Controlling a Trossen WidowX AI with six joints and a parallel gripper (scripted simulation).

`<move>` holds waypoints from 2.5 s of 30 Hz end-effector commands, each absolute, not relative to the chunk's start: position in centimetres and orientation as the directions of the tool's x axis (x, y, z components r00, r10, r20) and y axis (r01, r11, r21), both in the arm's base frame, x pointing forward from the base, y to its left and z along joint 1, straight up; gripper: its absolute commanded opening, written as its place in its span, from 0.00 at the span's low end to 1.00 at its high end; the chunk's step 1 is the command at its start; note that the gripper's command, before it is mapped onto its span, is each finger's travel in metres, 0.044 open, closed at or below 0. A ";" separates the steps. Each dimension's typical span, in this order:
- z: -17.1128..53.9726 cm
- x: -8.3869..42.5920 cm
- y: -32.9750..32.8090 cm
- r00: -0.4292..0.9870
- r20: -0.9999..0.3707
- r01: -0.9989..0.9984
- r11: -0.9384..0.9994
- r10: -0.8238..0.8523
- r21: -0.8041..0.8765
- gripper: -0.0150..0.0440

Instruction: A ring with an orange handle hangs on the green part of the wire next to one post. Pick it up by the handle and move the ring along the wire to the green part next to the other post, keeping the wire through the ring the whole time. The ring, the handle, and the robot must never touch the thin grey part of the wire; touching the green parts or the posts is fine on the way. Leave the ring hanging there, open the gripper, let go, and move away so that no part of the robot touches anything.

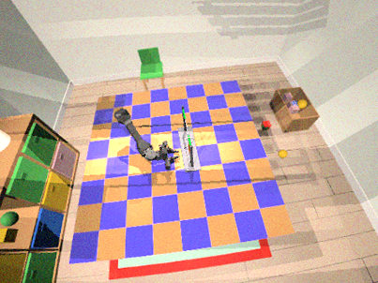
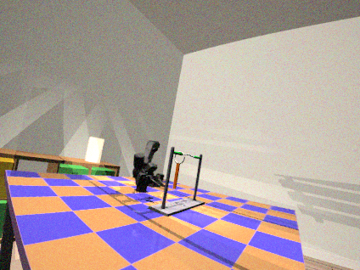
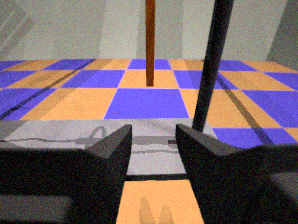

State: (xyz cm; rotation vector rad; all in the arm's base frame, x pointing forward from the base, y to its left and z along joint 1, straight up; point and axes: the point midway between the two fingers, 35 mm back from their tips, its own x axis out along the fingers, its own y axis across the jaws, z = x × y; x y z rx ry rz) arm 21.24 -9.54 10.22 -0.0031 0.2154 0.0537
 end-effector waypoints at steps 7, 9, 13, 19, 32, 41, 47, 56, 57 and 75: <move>13.3 24.4 -9.3 0.985 -0.166 -0.048 0.999 0.046 -0.010 0.53; 13.4 24.5 -9.3 0.985 -0.164 -0.048 0.999 0.046 -0.010 0.53; 13.4 24.7 -9.3 0.985 -0.165 -0.048 0.999 0.046 -0.010 0.53; 13.4 25.5 -9.4 0.985 -0.166 -0.048 0.999 0.046 -0.011 0.53; 13.2 27.4 -9.5 0.985 -0.166 -0.048 0.999 0.046 -0.012 0.53; 13.0 28.7 -9.4 0.985 -0.165 -0.048 0.999 0.046 -0.012 0.53; 12.8 29.6 -9.3 0.985 -0.163 -0.048 0.999 0.046 -0.011 0.53; 12.4 30.9 -9.1 0.986 -0.161 -0.048 0.999 0.046 -0.010 0.53; 12.4 31.1 -9.0 0.986 -0.160 -0.048 0.999 0.046 -0.010 0.53; 12.2 31.7 -8.9 0.986 -0.159 -0.048 0.999 0.046 -0.010 0.53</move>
